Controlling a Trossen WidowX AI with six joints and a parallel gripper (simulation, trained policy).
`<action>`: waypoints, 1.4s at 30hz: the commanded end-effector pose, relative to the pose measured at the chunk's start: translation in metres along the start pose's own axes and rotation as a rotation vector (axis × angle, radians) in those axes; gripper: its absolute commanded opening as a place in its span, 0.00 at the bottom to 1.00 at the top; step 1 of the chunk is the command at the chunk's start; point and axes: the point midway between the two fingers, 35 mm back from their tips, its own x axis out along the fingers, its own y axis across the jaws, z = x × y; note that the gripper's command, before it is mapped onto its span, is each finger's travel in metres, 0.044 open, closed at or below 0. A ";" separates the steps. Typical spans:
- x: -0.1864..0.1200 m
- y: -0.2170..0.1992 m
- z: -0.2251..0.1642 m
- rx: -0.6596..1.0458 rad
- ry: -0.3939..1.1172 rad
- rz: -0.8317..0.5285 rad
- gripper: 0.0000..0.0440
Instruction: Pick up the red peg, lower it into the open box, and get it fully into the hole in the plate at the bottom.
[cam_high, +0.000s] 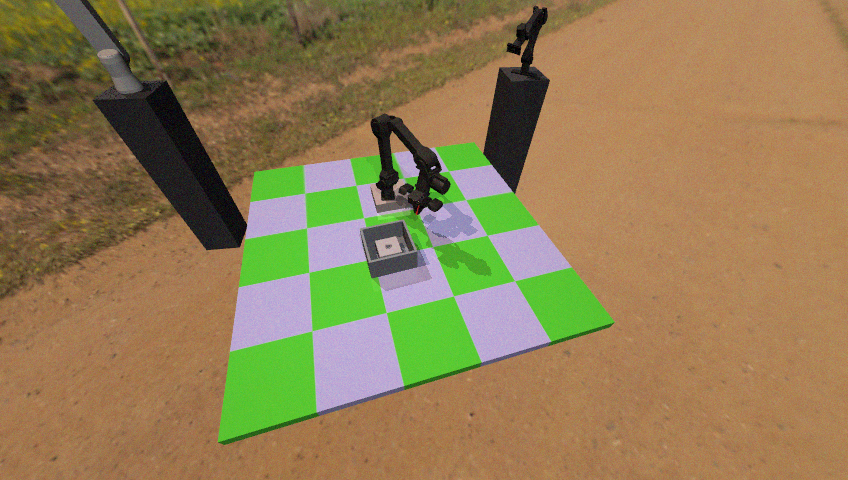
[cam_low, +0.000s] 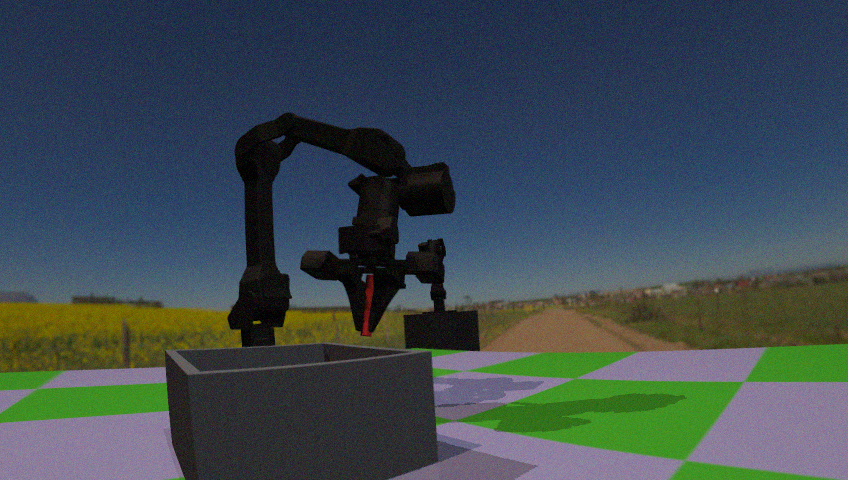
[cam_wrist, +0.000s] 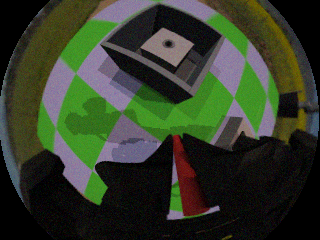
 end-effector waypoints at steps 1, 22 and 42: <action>-0.009 0.002 0.017 0.056 -0.027 0.016 0.00; 0.001 -0.002 0.121 0.252 -0.110 0.020 0.00; 0.055 -0.013 0.183 0.165 -0.049 0.038 0.00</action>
